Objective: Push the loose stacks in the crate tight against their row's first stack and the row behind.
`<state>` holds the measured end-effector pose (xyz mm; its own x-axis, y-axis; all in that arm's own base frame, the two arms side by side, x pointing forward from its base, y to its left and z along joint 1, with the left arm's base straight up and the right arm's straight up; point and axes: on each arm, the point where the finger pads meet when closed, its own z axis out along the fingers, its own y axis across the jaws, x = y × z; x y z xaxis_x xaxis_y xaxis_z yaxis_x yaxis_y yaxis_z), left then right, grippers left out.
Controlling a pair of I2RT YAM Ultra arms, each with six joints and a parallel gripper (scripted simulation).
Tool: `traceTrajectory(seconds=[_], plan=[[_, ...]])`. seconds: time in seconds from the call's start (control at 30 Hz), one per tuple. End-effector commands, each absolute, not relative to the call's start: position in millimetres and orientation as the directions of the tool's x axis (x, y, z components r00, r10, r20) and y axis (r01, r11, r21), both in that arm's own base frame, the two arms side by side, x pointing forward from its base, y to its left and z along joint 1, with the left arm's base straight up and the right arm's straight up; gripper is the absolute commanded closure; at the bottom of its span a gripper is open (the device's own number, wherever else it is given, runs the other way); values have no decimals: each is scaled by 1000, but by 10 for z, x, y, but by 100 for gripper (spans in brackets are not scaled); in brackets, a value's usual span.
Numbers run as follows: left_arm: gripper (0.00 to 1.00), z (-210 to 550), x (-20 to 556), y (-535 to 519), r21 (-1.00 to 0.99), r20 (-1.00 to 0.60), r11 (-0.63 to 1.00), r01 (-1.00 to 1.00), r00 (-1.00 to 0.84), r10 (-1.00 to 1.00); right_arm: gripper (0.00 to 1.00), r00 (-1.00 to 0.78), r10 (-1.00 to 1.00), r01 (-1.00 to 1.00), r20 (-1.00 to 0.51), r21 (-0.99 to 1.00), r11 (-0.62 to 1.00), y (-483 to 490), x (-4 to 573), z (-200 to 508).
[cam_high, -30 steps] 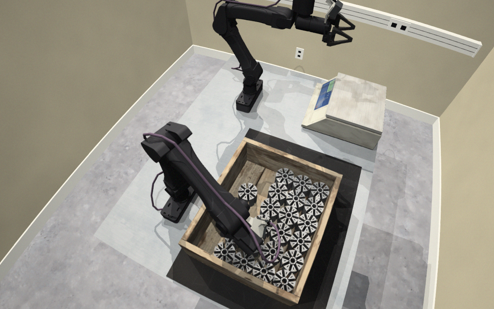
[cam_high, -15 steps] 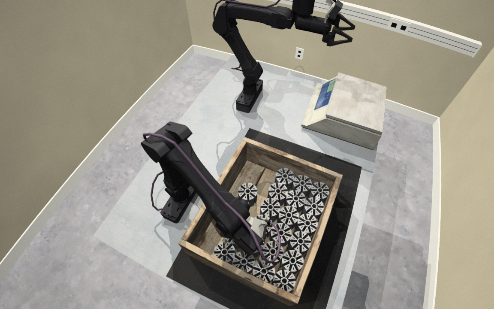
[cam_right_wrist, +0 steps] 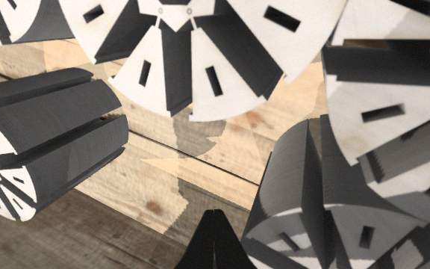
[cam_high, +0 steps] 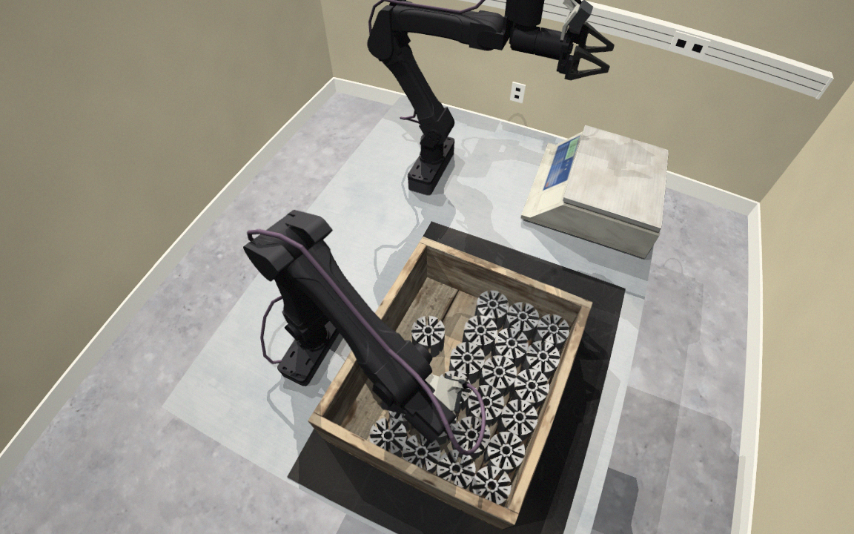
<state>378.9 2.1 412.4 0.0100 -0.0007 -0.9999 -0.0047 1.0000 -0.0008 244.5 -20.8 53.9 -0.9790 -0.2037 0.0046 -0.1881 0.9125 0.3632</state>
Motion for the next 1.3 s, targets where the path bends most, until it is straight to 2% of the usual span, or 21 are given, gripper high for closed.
traceTrajectory(seconds=[0.0, 0.47, 0.5, 0.73, 1.1, 1.27], plan=[[0, 4498, 3731, -51, -1, -994, 1000, 16, 109, -3, 99, -981, -192, -191, -34, 359, 914, -213, 2515, 580], [0, 4498, 3731, -51, -1, -994, 1000, 16, 109, -3, 99, -979, -199, -203, -49, 345, 916, -221, 2531, 813], [0, 4498, 3731, -51, -1, -994, 1000, 16, 109, -3, 99, -980, -201, -189, -4, 364, 912, -196, 2430, 880], [0, 4498, 3731, -51, -1, -994, 1000, 16, 109, -3, 99, -980, -200, -189, -7, 363, 912, -193, 2422, 1192], [0, 4498, 3731, -51, -1, -994, 1000, 16, 109, -3, 99, -979, -200, -199, -33, 350, 916, -228, 2516, 1062], [0, 4498, 3731, -51, -1, -994, 1000, 16, 109, -3, 99, -985, -171, -171, -30, 355, 919, 206, 2541, 1069]])
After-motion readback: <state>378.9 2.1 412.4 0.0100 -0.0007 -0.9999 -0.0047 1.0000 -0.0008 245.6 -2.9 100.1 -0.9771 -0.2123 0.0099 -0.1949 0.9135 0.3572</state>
